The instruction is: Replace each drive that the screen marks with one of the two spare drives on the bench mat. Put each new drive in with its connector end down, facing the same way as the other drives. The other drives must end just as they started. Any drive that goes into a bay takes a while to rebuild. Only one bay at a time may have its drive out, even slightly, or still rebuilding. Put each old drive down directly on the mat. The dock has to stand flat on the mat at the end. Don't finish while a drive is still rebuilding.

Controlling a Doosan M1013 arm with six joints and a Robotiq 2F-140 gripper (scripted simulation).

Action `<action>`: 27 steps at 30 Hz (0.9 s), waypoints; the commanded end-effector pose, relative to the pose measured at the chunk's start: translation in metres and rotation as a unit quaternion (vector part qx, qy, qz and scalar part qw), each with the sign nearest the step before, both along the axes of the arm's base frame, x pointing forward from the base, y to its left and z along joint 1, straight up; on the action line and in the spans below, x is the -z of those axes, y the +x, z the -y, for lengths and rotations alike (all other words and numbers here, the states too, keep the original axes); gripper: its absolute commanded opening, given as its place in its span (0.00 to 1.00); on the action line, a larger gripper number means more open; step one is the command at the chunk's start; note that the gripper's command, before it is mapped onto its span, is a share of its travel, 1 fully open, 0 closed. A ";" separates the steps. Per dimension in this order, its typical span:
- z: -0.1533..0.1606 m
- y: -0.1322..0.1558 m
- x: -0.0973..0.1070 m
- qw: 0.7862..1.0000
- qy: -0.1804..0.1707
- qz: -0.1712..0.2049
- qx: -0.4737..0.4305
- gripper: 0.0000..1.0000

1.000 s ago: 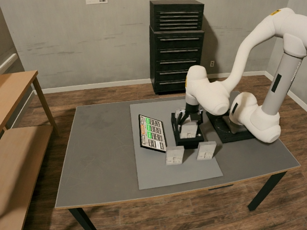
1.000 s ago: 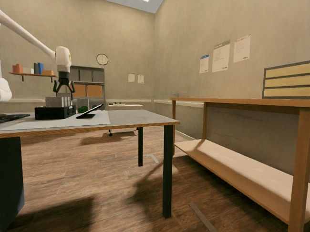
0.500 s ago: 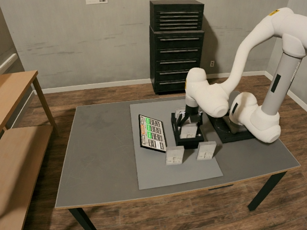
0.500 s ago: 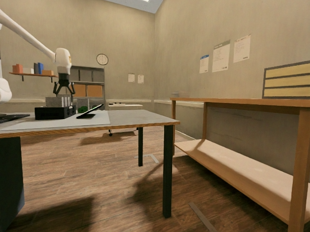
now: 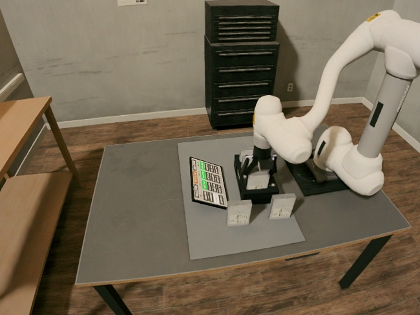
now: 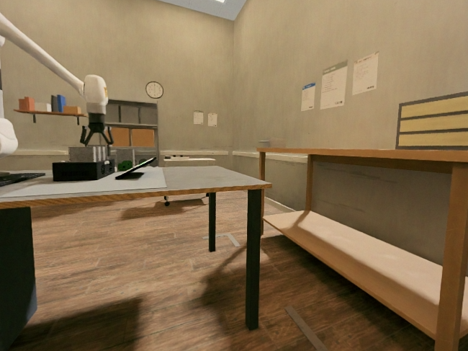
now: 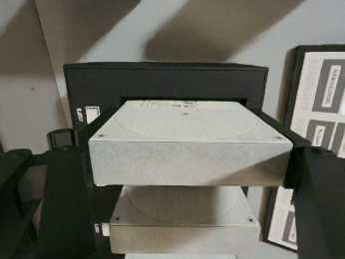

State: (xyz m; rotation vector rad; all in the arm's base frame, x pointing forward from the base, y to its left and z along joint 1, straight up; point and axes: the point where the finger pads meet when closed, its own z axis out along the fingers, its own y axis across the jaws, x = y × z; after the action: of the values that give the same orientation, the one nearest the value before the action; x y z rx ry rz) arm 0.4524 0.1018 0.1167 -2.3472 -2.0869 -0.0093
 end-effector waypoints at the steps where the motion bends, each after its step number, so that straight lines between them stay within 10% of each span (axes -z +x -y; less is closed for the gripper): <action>1: 0.000 0.000 0.002 1.000 0.000 0.000 0.000 0.10; 27: 0.000 0.000 0.011 1.000 0.000 0.000 0.000 0.10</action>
State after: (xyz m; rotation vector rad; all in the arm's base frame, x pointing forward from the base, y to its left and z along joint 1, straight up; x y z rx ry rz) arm 0.4525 0.1019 0.1054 -2.3472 -2.0869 -0.0093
